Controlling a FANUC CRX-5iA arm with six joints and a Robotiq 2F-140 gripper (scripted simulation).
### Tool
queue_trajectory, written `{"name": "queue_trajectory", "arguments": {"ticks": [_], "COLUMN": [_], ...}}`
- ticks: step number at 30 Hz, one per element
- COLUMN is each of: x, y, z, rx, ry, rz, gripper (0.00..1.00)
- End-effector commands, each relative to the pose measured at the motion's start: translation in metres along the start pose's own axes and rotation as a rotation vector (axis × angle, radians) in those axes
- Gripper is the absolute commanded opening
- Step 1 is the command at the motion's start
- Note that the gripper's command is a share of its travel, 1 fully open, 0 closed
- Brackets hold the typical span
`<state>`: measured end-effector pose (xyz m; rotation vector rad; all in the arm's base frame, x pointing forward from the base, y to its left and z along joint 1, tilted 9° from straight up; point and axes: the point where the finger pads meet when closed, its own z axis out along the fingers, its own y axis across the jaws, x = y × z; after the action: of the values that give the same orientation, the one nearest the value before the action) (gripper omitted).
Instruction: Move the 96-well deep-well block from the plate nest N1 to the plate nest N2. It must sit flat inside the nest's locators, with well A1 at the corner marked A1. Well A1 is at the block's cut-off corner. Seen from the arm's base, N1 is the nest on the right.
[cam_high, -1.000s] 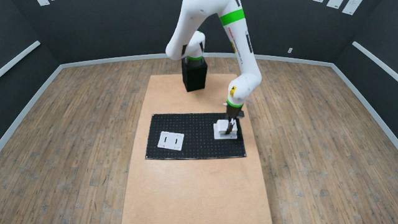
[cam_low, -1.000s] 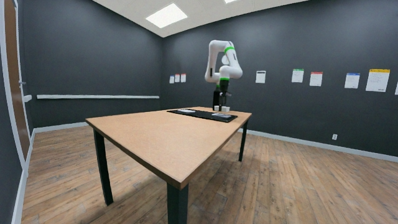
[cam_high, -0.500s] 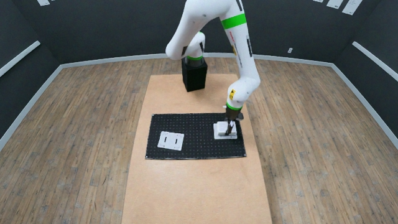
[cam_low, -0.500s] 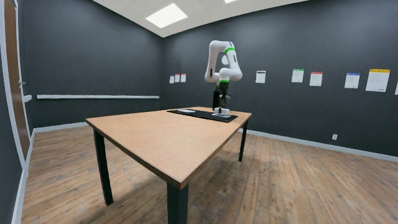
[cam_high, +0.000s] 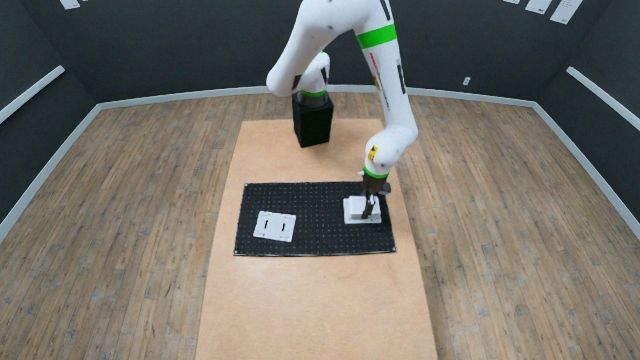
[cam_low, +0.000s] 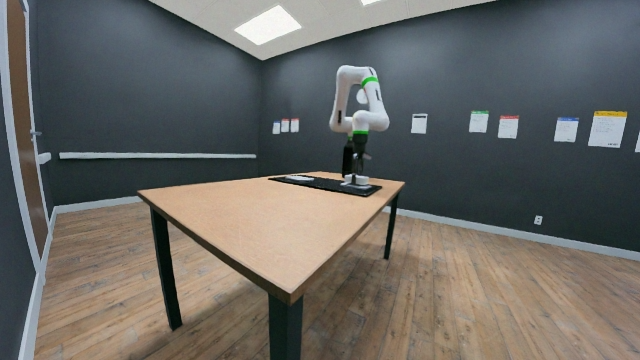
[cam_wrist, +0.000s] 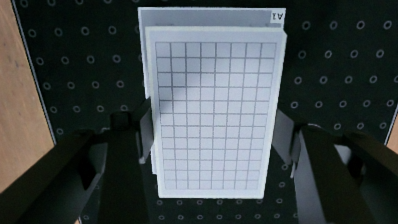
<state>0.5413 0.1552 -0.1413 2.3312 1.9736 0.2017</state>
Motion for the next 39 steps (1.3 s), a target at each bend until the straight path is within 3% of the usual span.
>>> {"name": "queue_trajectory", "arguments": {"ticks": [1, 39], "x": [0.0004, 0.0003], "y": [0.0007, 0.0006], "z": [-0.0006, 0.0043], "rx": [-0.001, -0.001], "ry": [0.001, 0.001], "rz": [0.000, 0.000], "gripper": [0.10, 0.10]}}
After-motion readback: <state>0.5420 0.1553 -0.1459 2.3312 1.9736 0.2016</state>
